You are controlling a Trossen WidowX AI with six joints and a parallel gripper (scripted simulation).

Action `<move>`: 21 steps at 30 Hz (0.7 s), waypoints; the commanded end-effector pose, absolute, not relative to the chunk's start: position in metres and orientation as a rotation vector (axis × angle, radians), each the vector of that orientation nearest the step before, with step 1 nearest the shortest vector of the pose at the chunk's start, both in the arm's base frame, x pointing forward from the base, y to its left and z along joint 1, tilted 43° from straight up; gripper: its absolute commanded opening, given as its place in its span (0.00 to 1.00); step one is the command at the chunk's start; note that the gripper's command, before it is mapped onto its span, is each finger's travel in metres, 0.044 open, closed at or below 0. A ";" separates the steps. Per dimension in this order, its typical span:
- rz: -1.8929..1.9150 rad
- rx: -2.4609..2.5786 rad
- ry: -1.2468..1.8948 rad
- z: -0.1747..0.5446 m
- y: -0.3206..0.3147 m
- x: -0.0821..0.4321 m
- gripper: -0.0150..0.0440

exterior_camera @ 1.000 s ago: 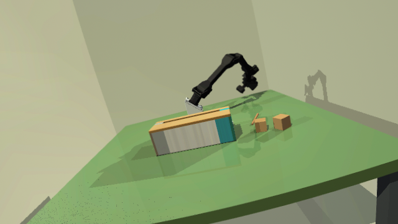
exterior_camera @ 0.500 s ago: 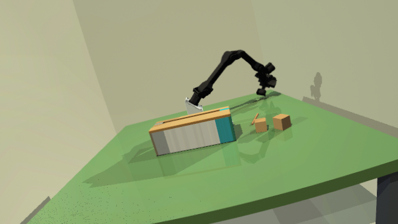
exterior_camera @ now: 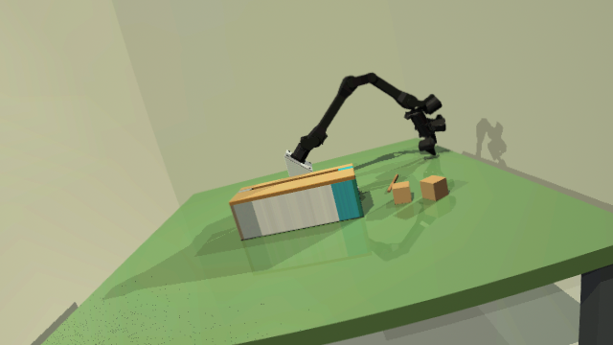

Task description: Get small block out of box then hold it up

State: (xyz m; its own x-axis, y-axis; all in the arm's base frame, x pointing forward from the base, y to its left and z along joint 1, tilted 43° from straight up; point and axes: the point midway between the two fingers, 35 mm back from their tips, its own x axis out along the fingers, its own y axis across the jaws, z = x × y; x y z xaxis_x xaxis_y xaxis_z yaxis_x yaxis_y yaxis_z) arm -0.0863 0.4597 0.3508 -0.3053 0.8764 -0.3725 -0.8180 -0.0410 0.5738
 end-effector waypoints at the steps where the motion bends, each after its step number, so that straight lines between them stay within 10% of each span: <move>1: 1.603 -0.011 0.761 0.334 0.456 -0.027 0.93; 21: 1.214 -0.516 0.607 0.255 0.329 0.237 0.93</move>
State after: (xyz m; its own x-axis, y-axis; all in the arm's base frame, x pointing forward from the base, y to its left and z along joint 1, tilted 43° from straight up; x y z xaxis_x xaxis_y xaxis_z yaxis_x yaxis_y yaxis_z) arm 0.2118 0.3576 0.2660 0.1942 0.7385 -0.6457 -0.9672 0.2539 -0.0005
